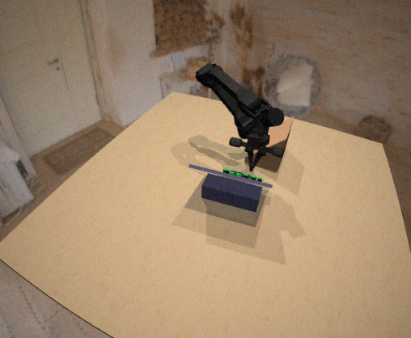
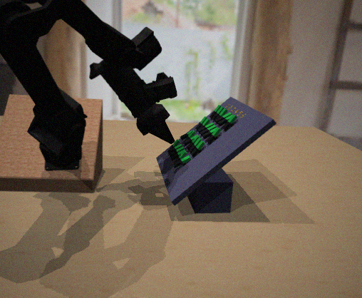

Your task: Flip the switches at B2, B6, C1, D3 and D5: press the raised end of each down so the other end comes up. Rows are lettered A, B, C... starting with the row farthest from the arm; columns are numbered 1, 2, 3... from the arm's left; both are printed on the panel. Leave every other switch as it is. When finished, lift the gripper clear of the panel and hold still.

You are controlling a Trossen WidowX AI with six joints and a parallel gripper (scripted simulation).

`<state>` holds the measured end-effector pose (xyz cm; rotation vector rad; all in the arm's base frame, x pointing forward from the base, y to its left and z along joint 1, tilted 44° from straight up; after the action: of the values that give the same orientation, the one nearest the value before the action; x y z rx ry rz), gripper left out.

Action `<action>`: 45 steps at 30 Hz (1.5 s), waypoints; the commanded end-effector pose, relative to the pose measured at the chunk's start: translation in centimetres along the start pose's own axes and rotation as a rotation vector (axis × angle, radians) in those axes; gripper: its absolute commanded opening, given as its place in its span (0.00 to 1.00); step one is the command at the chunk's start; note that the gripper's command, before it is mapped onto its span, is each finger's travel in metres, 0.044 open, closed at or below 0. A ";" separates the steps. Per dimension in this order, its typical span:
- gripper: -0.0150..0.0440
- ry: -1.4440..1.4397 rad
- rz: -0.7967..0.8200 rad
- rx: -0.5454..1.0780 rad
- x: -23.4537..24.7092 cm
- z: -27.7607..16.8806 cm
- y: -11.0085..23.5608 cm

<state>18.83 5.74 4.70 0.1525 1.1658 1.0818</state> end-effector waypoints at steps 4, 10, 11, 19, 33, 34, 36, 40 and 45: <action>0.25 -0.005 -0.005 -0.032 -0.3 -0.2 4.6; 0.25 -0.005 -0.004 -0.031 -0.8 -0.1 4.6; 0.25 -0.004 -0.004 -0.031 -1.4 0.0 4.6; 0.25 -0.003 -0.007 -0.030 -4.7 0.0 4.5; 0.25 -0.004 -0.011 -0.009 -4.9 0.3 0.2; 0.25 -0.004 -0.011 -0.009 -4.9 0.3 0.2; 0.25 -0.004 -0.011 -0.009 -4.9 0.3 0.1; 0.25 -0.004 -0.011 -0.008 -4.8 0.4 -0.3; 0.25 -0.004 -0.010 -0.008 -4.8 0.4 -1.1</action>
<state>19.73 1.99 7.88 0.1422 1.1422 1.0772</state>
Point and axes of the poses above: the point midway between the two fingers, 35 mm back from their tips, its own y axis back along the fingers, its own x axis across the jaws, z = x × y, the point moved 3 cm from there along y, back along the fingers, and after that the axes turned 2 degrees about -y, right-handed, at the moved point
